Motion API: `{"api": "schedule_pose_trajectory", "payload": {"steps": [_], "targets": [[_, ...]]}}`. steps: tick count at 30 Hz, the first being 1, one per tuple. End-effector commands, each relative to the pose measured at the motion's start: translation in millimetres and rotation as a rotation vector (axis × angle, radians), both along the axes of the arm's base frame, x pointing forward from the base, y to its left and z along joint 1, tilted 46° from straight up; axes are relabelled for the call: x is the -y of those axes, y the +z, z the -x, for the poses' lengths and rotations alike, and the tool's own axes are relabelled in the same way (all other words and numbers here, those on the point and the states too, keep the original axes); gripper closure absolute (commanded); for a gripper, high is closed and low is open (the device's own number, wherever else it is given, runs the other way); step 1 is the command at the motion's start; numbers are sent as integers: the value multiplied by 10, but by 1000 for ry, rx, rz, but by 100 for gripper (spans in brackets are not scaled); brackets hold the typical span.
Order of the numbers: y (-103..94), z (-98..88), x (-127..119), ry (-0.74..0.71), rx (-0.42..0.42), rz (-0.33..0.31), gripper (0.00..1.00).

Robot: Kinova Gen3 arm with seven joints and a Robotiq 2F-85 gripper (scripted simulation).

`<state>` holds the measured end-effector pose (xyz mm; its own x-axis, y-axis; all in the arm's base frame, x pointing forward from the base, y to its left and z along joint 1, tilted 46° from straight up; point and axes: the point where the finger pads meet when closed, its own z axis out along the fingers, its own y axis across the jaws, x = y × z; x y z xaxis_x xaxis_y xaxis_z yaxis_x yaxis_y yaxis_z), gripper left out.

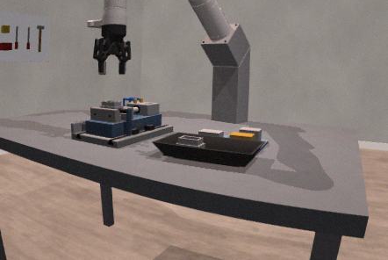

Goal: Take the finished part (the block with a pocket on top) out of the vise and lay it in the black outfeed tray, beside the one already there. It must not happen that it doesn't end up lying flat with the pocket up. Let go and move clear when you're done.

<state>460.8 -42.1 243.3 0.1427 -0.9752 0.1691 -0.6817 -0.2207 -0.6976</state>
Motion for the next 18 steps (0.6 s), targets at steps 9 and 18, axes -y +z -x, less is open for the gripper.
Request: {"api": "schedule_pose_trajectory", "payload": {"steps": [9, 18], "targets": [[-12, 14, 73, -15, -1, -2, 100], [-12, 14, 73, -15, -1, -2, 100]]}}
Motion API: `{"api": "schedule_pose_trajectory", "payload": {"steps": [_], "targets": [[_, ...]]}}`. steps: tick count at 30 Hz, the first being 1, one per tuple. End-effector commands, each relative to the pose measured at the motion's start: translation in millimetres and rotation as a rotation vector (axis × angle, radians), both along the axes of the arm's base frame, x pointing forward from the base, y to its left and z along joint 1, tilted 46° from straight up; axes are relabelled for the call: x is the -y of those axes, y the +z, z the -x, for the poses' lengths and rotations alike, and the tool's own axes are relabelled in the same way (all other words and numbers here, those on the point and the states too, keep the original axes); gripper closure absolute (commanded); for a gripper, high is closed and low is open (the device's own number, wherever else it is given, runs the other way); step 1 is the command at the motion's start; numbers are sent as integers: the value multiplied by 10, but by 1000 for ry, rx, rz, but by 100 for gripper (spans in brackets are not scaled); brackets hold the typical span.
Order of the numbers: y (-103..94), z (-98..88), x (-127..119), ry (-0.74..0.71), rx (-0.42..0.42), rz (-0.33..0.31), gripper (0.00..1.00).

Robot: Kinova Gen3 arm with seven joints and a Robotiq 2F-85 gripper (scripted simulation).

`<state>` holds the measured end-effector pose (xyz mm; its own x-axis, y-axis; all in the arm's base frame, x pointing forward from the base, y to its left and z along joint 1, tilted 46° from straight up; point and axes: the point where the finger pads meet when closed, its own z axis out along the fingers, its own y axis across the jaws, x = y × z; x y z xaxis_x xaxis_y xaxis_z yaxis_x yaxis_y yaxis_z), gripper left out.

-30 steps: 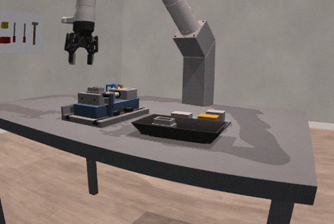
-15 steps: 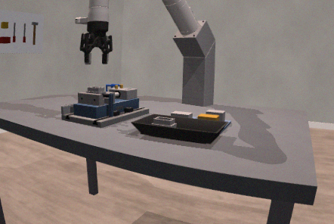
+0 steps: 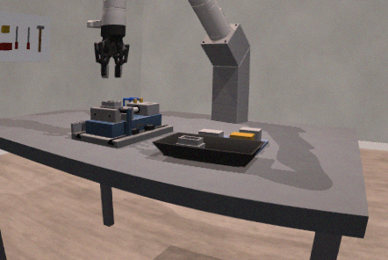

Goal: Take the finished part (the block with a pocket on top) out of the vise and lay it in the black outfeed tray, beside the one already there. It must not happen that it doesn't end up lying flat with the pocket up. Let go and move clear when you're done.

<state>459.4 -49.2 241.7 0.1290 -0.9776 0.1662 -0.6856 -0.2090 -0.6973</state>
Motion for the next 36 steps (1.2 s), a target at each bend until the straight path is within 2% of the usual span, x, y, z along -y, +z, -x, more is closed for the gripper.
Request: {"api": "schedule_pose_trajectory", "payload": {"steps": [1, 29, 30, 36], "targets": [[4, 0, 2, 0, 1, 1, 100], [4, 0, 2, 0, 1, 1, 100], [4, 0, 2, 0, 1, 1, 33], [4, 0, 2, 0, 1, 1, 33]]}}
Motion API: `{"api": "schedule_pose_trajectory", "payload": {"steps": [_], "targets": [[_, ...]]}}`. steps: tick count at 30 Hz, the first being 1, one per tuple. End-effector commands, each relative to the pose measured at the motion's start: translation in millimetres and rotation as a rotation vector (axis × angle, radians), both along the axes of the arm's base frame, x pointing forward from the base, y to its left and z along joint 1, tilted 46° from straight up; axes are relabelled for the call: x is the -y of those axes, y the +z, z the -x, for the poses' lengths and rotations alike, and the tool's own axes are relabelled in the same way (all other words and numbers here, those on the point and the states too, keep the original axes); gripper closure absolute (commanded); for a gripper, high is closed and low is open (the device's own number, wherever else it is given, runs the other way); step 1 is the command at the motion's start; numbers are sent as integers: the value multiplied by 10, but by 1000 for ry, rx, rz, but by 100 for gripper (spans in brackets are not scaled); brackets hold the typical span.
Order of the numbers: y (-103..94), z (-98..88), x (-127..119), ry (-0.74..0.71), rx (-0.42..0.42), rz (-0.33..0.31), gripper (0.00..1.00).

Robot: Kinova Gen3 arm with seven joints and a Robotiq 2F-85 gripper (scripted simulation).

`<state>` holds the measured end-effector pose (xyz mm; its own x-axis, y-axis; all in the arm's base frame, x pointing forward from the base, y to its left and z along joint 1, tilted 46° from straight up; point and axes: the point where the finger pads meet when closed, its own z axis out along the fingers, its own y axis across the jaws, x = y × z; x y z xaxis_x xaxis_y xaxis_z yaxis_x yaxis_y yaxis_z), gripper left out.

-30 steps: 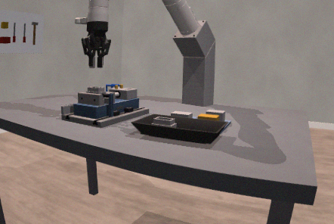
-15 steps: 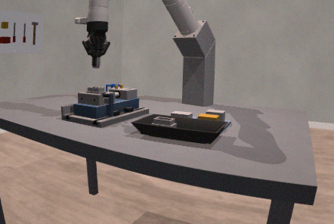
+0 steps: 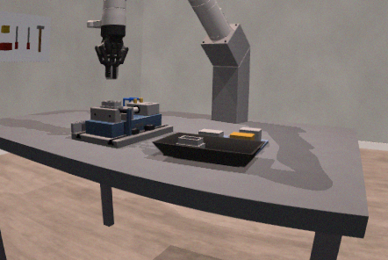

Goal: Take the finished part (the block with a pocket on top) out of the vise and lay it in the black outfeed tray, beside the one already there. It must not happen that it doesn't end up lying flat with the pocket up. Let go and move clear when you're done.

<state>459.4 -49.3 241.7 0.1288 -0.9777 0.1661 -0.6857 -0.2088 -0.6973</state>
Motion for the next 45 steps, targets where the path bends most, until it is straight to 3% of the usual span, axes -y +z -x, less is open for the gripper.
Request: {"api": "schedule_pose_trajectory", "payload": {"steps": [1, 45], "targets": [[4, 0, 1, 0, 1, 1, 33], [-42, -46, 4, 0, 2, 0, 33]]}}
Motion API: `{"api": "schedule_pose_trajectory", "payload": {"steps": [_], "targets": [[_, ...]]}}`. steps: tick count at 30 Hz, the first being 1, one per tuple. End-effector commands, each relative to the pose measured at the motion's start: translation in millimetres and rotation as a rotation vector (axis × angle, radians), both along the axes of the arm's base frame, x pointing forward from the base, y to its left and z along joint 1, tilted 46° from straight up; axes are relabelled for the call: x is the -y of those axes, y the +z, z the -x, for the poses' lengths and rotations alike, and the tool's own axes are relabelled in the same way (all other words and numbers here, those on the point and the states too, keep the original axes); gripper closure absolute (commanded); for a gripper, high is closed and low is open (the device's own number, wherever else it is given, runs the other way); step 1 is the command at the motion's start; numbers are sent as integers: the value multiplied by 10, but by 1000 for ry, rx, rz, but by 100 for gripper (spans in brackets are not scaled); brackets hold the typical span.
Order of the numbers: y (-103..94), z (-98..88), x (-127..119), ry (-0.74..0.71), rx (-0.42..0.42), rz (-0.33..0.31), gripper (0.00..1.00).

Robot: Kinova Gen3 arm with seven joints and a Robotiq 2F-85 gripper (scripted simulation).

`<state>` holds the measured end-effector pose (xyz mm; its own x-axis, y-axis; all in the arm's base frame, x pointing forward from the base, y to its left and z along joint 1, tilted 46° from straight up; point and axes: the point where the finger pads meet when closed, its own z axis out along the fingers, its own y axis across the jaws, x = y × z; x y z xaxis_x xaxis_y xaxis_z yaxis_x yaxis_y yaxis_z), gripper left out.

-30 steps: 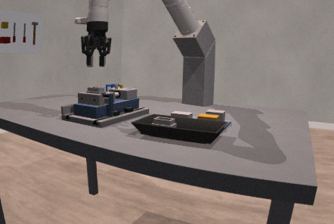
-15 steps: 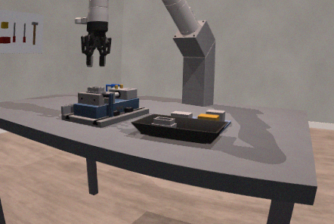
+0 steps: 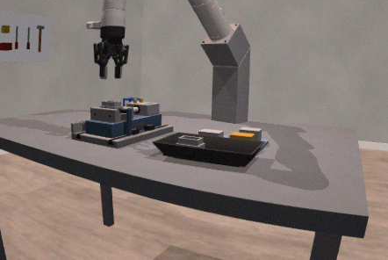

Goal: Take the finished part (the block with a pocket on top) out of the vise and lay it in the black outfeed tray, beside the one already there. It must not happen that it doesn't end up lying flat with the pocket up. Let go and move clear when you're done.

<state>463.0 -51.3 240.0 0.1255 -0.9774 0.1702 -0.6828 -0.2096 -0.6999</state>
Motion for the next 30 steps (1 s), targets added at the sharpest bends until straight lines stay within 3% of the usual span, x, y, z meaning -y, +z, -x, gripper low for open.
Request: {"api": "schedule_pose_trajectory", "payload": {"steps": [1, 30], "targets": [[-33, -17, -16, 3, -3, -4, 33], [-345, -324, 4, 3, -3, -3, 33]]}}
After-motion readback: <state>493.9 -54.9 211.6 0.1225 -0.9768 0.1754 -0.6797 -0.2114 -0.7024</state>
